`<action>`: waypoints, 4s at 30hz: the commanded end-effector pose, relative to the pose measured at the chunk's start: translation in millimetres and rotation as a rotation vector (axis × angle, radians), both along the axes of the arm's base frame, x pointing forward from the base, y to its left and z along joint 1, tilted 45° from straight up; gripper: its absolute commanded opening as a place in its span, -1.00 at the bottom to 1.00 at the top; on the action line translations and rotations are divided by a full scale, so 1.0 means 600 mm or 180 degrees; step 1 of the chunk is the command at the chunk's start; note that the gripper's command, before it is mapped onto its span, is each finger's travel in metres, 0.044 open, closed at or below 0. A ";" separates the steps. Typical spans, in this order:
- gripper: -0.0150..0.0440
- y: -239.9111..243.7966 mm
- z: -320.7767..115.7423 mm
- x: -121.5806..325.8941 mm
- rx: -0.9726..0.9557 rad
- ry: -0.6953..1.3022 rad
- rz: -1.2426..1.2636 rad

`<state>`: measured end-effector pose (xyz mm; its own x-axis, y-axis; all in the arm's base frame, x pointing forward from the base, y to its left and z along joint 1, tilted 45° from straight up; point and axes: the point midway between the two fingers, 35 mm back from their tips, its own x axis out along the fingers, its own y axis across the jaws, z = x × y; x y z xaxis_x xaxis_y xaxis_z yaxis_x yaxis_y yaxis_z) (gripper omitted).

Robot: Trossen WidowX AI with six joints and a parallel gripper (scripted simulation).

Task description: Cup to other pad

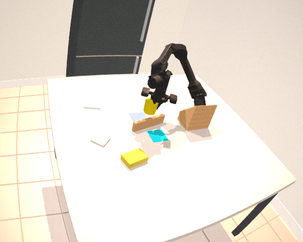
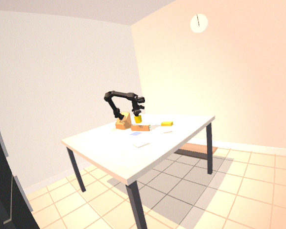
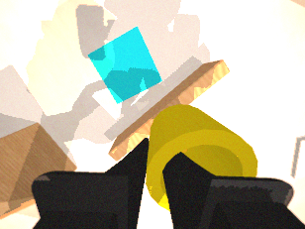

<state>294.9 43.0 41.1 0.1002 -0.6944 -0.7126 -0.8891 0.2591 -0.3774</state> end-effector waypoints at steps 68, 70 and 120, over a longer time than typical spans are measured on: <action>-0.49 0.041 -0.183 -0.050 -0.0001 0.0031 -0.0009; -0.49 0.037 -0.187 -0.049 -0.0002 0.0031 -0.0009; 0.01 0.018 -0.206 -0.046 0.0018 0.0003 -0.0020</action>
